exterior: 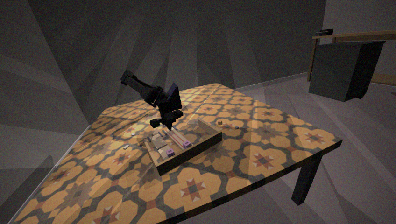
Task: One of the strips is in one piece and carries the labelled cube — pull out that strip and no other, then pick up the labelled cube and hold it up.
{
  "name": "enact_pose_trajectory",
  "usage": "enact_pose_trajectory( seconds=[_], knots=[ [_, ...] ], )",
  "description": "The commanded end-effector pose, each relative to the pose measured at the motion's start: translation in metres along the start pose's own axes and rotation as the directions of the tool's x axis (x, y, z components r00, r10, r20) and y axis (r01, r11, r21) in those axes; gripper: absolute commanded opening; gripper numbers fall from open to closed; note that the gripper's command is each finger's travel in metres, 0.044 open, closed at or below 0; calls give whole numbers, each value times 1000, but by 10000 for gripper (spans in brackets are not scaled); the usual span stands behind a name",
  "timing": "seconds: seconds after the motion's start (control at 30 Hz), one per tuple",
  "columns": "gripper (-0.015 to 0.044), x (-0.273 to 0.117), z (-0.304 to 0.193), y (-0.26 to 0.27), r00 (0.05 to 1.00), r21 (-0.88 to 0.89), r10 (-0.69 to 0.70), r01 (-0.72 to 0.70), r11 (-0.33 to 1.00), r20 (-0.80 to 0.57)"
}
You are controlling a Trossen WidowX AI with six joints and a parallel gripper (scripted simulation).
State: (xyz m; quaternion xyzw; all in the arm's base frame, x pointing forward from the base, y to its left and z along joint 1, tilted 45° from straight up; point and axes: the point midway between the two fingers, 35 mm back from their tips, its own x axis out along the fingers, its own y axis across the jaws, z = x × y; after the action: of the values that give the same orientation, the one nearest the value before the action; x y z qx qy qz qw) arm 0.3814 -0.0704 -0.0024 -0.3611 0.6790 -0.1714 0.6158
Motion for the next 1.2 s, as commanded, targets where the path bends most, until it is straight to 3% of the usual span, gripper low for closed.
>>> enact_pose_trajectory(
  seconds=[0.0, 1.17],
  knots=[
    [0, 3, -1, -1, 1000, -2, -4, 4, 1000, -5],
    [0, 5, -19, 1, 1000, -3, -4, 4, 1000, -6]
  ],
)
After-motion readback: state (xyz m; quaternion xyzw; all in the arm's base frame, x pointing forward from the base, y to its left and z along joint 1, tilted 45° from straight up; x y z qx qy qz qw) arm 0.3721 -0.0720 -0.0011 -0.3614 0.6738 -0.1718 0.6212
